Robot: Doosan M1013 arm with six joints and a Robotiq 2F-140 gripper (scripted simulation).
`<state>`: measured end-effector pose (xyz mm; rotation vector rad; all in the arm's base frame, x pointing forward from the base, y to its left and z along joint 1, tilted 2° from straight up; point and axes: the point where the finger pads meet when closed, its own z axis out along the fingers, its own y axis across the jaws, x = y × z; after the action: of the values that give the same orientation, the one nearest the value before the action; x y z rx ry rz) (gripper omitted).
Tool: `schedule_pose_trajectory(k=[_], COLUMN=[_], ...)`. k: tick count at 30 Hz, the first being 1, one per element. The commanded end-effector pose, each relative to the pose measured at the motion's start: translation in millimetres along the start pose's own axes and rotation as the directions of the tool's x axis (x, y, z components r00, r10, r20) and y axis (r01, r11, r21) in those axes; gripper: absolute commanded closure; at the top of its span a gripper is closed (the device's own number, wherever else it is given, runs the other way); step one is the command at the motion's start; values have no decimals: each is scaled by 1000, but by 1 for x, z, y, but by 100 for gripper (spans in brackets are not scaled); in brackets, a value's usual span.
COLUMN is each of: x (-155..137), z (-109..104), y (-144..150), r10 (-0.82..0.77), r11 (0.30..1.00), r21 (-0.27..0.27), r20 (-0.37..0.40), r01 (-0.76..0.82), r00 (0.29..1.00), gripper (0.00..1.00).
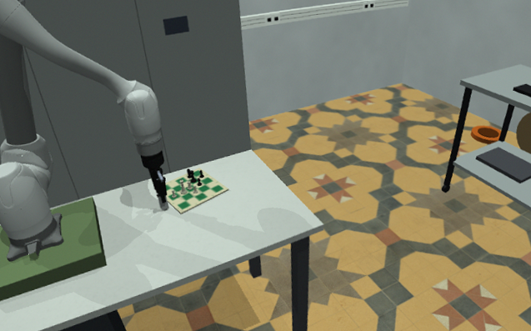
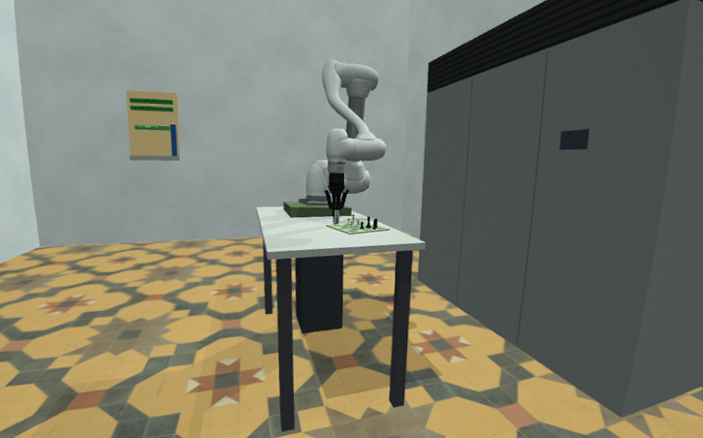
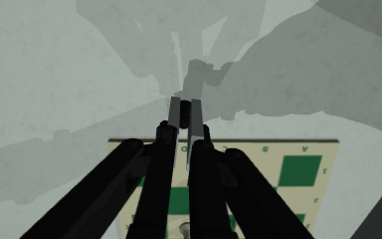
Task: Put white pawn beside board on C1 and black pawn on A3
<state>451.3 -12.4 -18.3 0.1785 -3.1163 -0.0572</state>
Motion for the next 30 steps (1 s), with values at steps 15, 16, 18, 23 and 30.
schedule_pose_trajectory(k=[15, 16, 18, 23, 30], x=[0, 0, 0, 0, 0], z=[0, 0, 0, -3, -39], y=[0, 0, 0, 0, 0], r10=[0, 0, 0, 0, 0], r11=[1000, 1000, 1000, 1000, 1000], r21=[0, 0, 0, 0, 0], r20=[0, 0, 0, 0, 0], r01=[0, 0, 0, 0, 0], r00=[1000, 1000, 1000, 1000, 1000], gripper=[100, 100, 100, 100, 100])
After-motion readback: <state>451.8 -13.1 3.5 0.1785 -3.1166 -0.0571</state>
